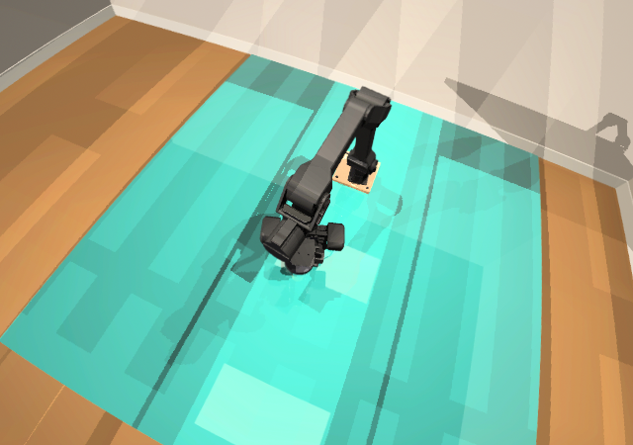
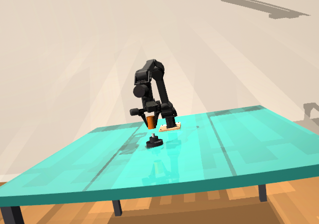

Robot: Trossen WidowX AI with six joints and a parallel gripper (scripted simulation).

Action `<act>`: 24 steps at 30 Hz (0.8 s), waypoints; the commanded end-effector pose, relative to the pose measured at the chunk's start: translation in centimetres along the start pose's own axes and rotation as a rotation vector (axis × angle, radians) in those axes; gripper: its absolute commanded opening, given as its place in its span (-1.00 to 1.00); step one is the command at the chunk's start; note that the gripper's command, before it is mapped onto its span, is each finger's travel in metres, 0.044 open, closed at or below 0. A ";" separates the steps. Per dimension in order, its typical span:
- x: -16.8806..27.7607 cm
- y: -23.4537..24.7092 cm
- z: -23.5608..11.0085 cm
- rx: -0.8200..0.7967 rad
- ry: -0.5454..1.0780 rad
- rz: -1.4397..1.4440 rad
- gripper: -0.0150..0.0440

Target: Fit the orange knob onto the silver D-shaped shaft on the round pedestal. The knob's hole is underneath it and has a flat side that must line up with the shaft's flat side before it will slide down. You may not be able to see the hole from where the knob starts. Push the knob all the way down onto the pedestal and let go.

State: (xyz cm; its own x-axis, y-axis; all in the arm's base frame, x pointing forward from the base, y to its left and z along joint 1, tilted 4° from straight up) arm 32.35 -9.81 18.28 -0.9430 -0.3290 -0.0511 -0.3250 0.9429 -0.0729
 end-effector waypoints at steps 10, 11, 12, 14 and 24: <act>0.0 0.0 2.2 -0.001 -0.004 -0.025 -0.49; 0.0 0.0 2.4 -0.001 -0.004 -0.025 -0.49; 0.1 0.0 2.6 -0.001 -0.004 -0.025 -0.49; 0.1 0.0 2.6 -0.001 -0.004 -0.025 -0.49; -0.1 0.0 2.3 -0.001 -0.004 -0.019 -0.49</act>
State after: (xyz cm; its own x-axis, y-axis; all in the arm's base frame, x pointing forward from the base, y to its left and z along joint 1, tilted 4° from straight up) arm 32.48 -9.96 15.97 -0.9364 -0.3474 -0.0507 -0.3433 0.9362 -0.0750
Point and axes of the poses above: the point midway between the two fingers, 35 mm back from their tips, its own z axis out along the fingers, its own y axis across the jaws, x = y × z, the point moved 4 cm from there along -z, back along the fingers, and after that the axes turned 8 degrees about -z, right-handed, at the moved point
